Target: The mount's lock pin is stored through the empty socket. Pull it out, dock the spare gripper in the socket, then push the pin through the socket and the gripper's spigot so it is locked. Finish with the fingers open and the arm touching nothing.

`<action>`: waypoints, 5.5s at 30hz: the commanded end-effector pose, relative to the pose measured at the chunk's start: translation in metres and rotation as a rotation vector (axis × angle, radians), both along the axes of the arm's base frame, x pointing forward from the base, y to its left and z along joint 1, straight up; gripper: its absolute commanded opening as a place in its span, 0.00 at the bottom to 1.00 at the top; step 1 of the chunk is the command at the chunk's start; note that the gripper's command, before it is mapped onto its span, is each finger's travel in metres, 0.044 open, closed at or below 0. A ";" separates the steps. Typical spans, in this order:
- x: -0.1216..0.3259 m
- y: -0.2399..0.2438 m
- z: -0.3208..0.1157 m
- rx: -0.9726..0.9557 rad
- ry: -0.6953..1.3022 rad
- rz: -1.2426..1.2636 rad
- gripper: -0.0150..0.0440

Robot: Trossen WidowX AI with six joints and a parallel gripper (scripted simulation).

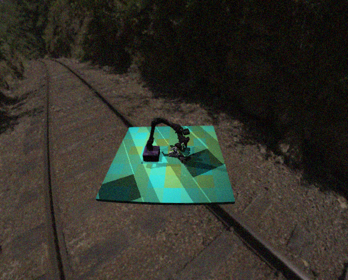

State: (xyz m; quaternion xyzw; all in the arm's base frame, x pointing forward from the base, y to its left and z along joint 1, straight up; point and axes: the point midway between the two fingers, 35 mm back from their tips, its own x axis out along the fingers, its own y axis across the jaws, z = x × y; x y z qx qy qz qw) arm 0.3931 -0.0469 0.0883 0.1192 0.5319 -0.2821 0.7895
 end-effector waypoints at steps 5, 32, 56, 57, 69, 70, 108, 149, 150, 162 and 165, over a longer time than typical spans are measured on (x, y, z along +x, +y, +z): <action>-0.011 -0.033 -0.006 0.007 -0.187 -0.427 1.00; -0.009 -0.030 -0.088 0.008 -0.186 -0.427 1.00; -0.008 -0.030 -0.128 0.008 -0.186 -0.427 1.00; -0.008 -0.030 -0.129 0.008 -0.186 -0.427 1.00; -0.009 -0.030 -0.135 0.008 -0.186 -0.427 0.82; -0.009 -0.030 -0.135 0.008 -0.186 -0.427 0.78; -0.011 -0.030 -0.014 0.008 -0.186 -0.427 0.25; -0.082 -0.013 -0.044 0.492 0.182 -0.414 0.25; -0.085 -0.012 -0.044 0.511 0.192 -0.415 0.25; -0.109 0.001 -0.036 0.741 0.280 -0.441 0.25; -0.114 0.004 -0.033 0.801 0.295 -0.450 0.25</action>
